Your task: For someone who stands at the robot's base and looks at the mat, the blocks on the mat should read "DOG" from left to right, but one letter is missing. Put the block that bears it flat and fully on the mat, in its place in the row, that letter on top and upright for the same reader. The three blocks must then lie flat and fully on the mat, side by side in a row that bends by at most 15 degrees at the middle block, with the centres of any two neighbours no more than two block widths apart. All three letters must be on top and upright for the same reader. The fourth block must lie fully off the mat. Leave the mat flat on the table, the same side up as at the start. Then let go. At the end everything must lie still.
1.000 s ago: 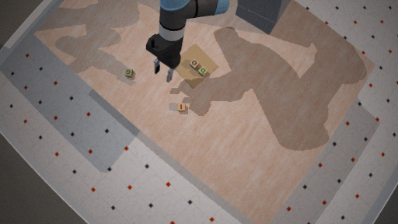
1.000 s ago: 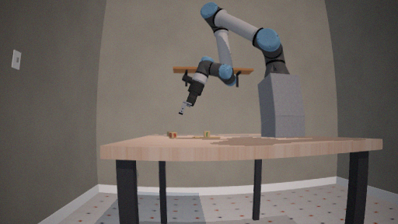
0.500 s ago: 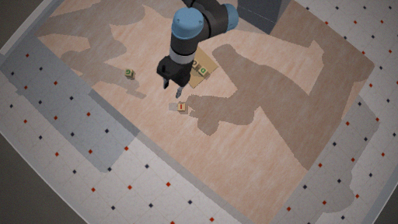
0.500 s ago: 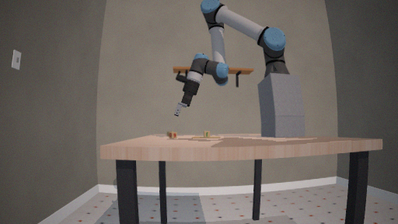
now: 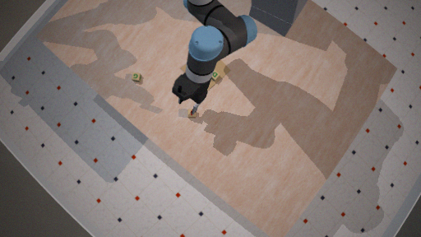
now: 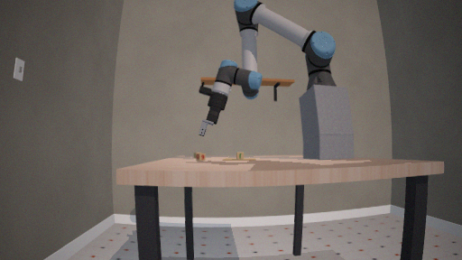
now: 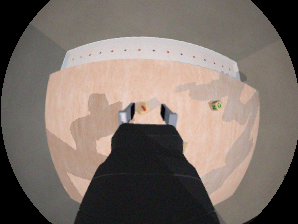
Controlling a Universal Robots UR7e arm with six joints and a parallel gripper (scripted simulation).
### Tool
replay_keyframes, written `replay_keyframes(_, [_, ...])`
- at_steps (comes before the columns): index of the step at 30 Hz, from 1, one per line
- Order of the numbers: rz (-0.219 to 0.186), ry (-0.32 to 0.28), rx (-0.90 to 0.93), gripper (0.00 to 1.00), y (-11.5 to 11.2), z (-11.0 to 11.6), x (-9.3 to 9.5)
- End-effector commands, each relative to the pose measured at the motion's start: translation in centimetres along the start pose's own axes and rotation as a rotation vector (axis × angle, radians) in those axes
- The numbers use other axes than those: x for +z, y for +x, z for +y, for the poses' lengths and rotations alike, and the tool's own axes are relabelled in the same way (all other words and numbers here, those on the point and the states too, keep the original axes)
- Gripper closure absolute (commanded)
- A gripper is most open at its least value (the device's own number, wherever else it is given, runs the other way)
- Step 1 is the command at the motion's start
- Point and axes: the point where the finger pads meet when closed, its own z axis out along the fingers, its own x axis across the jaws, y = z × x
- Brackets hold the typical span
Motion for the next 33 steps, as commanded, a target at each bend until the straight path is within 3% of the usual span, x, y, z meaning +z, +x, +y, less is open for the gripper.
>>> replay_keyframes(1, [0.003,-0.002,0.001,0.00,-0.35,-0.17,0.06])
replay_keyframes(33, [0.010,-0.009,0.002,0.00,-1.18,-0.42,0.28])
